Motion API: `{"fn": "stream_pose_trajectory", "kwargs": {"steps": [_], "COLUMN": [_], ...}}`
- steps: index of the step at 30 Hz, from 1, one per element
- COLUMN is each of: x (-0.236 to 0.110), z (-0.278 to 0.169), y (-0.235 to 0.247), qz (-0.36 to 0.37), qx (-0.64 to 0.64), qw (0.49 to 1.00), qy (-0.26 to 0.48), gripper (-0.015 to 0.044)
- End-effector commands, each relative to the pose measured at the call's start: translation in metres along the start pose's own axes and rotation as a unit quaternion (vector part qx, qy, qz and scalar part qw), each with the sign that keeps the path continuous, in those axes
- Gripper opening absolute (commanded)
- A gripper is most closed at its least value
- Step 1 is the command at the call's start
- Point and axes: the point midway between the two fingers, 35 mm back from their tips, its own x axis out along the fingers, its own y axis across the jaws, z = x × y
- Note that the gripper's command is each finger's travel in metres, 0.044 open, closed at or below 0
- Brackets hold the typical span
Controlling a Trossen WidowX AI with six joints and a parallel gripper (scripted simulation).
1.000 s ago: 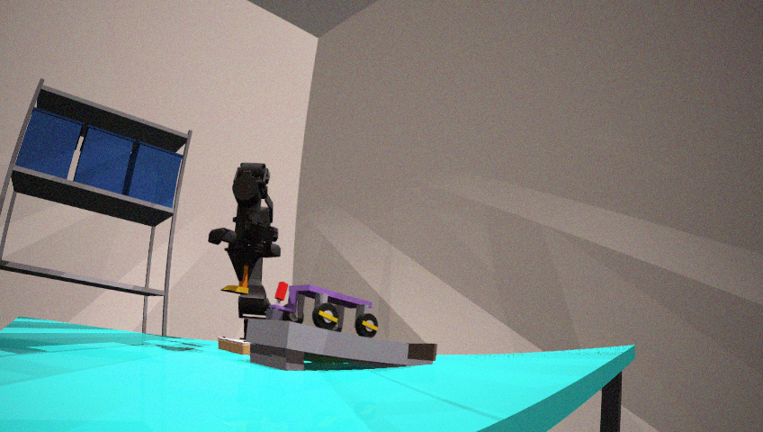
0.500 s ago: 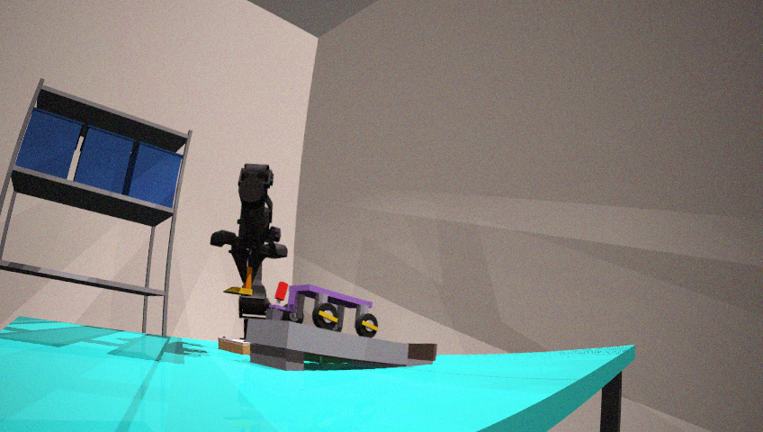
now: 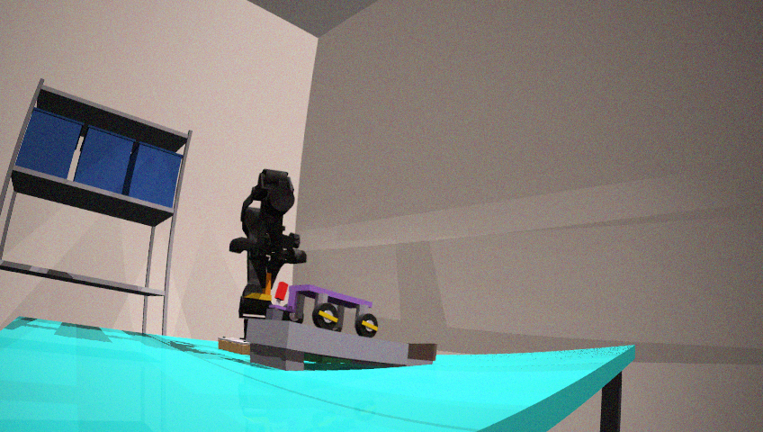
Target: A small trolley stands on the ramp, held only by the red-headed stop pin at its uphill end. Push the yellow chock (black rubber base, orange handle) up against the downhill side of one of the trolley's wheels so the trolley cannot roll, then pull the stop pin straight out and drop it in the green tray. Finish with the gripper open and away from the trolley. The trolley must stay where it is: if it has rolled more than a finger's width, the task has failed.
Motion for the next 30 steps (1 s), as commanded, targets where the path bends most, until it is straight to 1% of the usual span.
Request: {"fn": "stream_pose_trajectory", "kwargs": {"steps": [1,30], "x": [-0.001,0.004], "z": [0.002,0.024], "y": [0.011,0.103], "qz": [-0.005,0.000], "qx": [0.003,0.003], "qw": [1.000,1.000], "qy": [-0.006,-0.007], "gripper": [0.0000,0.0000]}}
